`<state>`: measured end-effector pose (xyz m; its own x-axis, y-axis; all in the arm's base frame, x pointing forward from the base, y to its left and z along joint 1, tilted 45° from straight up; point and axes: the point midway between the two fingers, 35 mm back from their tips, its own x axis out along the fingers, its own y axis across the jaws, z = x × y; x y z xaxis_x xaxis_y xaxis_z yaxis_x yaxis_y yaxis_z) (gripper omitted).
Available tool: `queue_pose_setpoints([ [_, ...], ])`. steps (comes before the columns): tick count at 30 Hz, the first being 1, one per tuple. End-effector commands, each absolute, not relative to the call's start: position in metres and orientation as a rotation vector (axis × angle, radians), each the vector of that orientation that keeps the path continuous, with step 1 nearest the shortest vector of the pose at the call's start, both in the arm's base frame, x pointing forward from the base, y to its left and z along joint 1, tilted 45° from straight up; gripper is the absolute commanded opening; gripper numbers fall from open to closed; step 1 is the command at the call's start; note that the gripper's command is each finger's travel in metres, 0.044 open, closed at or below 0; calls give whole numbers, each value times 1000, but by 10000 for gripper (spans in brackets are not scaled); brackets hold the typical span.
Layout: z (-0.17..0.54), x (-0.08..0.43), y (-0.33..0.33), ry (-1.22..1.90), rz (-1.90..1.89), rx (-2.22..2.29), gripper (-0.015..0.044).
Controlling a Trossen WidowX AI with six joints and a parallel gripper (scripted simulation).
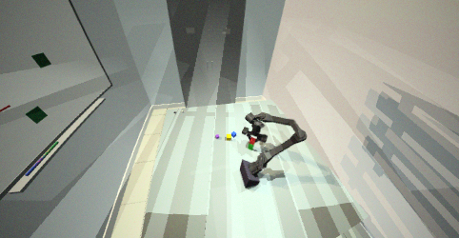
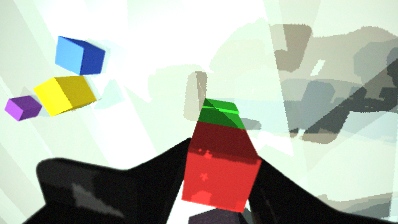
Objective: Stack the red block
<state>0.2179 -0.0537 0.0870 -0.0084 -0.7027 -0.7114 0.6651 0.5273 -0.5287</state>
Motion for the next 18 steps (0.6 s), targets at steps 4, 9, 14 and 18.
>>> queue_pose_setpoints([
  [4,87,217,-54,1152,-1079,-47,0],
  [9,86,217,-55,1152,-1079,-47,0],
  [14,86,217,-55,1152,-1079,-47,0],
  [18,88,218,-53,1152,-1079,-47,0],
])
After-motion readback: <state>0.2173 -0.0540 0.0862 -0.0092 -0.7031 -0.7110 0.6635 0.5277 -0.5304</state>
